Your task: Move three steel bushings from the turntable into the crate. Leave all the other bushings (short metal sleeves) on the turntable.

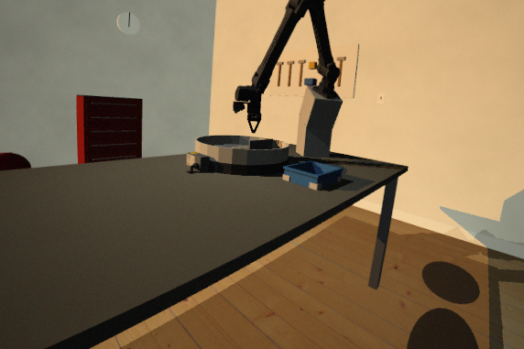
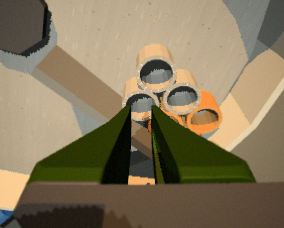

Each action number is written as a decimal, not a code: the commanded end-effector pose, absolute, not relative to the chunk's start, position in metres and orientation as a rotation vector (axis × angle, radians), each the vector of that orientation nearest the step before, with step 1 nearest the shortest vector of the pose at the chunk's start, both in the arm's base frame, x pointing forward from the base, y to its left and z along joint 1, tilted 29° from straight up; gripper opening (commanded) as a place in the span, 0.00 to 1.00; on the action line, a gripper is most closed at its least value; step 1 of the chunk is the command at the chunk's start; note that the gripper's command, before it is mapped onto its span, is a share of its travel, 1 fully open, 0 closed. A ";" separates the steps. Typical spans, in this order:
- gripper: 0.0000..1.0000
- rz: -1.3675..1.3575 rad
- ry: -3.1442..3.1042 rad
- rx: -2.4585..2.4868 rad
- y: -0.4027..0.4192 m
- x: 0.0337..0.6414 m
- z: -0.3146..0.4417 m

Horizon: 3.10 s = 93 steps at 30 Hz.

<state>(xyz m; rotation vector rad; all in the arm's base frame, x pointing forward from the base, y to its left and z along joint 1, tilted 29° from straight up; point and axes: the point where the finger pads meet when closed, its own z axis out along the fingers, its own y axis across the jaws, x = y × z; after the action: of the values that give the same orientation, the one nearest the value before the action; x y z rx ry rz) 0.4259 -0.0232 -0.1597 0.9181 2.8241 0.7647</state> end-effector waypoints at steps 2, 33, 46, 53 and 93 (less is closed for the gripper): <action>0.12 0.751 2.779 0.906 -0.034 0.445 -0.144; 0.12 0.751 2.780 0.910 -0.036 0.443 -0.145; 0.12 0.751 2.780 0.910 -0.036 0.443 -0.145; 0.12 0.750 2.780 0.909 -0.037 0.439 -0.146; 0.12 0.758 2.808 0.913 -0.023 0.437 -0.165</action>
<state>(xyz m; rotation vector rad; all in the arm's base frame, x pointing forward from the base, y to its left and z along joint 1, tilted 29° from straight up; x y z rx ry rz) 0.4287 -0.0239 -0.1592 0.9144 2.8186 0.7638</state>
